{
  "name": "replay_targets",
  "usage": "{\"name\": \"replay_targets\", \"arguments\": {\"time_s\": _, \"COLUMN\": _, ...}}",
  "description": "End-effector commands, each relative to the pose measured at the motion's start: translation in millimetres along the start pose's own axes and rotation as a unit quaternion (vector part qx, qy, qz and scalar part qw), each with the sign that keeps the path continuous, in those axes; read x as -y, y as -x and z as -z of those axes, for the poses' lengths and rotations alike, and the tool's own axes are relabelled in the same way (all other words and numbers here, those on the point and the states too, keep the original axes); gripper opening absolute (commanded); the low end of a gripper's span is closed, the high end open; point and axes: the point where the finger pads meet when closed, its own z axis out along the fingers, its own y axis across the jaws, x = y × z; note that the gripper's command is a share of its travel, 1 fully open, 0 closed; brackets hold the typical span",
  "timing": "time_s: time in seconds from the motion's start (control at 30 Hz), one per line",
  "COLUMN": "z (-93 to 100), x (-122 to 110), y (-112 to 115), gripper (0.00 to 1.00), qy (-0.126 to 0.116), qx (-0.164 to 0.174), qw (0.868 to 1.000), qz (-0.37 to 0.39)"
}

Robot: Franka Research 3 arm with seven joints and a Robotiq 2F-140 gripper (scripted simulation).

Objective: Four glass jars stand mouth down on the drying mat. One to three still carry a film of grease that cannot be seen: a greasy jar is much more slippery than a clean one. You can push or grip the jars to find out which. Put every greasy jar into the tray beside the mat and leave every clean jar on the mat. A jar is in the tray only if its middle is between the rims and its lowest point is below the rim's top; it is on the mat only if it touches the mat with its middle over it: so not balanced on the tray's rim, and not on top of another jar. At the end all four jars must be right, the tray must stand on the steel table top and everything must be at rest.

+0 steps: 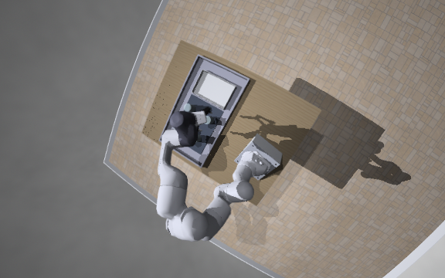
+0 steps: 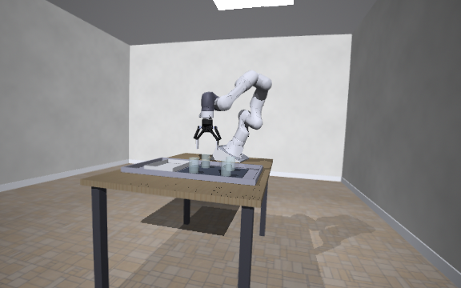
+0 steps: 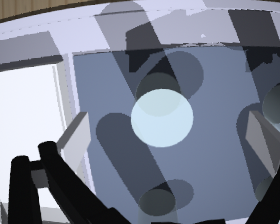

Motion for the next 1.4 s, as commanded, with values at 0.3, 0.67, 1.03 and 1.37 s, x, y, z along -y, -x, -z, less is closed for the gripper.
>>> {"name": "replay_targets", "arguments": {"time_s": 0.3, "z": -20.6, "x": 5, "y": 8, "gripper": 1.00, "qy": -0.008, "qx": 0.012, "qw": 1.000, "qz": 0.025}}
{"name": "replay_targets", "arguments": {"time_s": 0.67, "z": -28.6, "x": 5, "y": 8, "gripper": 1.00, "qy": -0.008, "qx": 0.012, "qw": 1.000, "qz": 0.025}}
{"name": "replay_targets", "arguments": {"time_s": 1.03, "z": -46.6, "x": 6, "y": 9, "gripper": 1.00, "qy": -0.008, "qx": 0.012, "qw": 1.000, "qz": 0.025}}
{"name": "replay_targets", "arguments": {"time_s": 1.37, "z": -62.6, "x": 6, "y": 9, "gripper": 1.00, "qy": -0.008, "qx": 0.012, "qw": 1.000, "qz": 0.025}}
